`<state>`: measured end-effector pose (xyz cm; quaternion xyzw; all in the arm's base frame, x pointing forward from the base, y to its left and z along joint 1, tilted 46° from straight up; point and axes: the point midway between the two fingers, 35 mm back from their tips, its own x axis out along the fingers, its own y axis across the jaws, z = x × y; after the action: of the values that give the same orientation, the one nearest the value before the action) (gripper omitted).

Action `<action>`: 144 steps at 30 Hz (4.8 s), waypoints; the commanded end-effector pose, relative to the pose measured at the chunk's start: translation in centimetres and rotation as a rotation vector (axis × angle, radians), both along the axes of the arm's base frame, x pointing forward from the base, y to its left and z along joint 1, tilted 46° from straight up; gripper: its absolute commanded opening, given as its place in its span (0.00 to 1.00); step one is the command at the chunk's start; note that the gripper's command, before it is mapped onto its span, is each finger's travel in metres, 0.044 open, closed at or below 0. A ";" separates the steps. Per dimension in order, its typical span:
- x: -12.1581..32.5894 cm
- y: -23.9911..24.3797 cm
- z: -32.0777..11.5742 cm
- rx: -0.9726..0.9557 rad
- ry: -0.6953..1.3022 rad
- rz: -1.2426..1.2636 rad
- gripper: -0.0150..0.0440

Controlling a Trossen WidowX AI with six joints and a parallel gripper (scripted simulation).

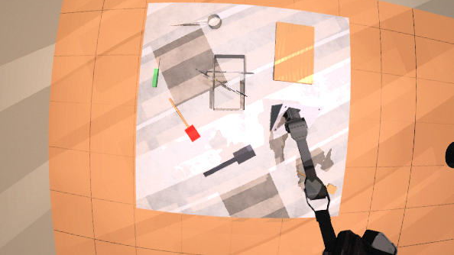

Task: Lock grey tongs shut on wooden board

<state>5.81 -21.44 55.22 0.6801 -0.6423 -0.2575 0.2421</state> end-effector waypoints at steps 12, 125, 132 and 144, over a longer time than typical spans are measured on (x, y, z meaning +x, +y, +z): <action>11.8 -5.4 -8.5 0.189 0.510 0.341 1.00; 31.7 19.3 -70.2 -1.182 1.117 3.078 1.00; 31.5 20.1 -70.9 -1.182 1.114 3.078 1.00; 31.6 20.5 -71.3 -1.191 1.120 3.074 0.88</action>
<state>37.33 -0.96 -16.13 -0.2809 -0.6905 -0.2549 -0.6159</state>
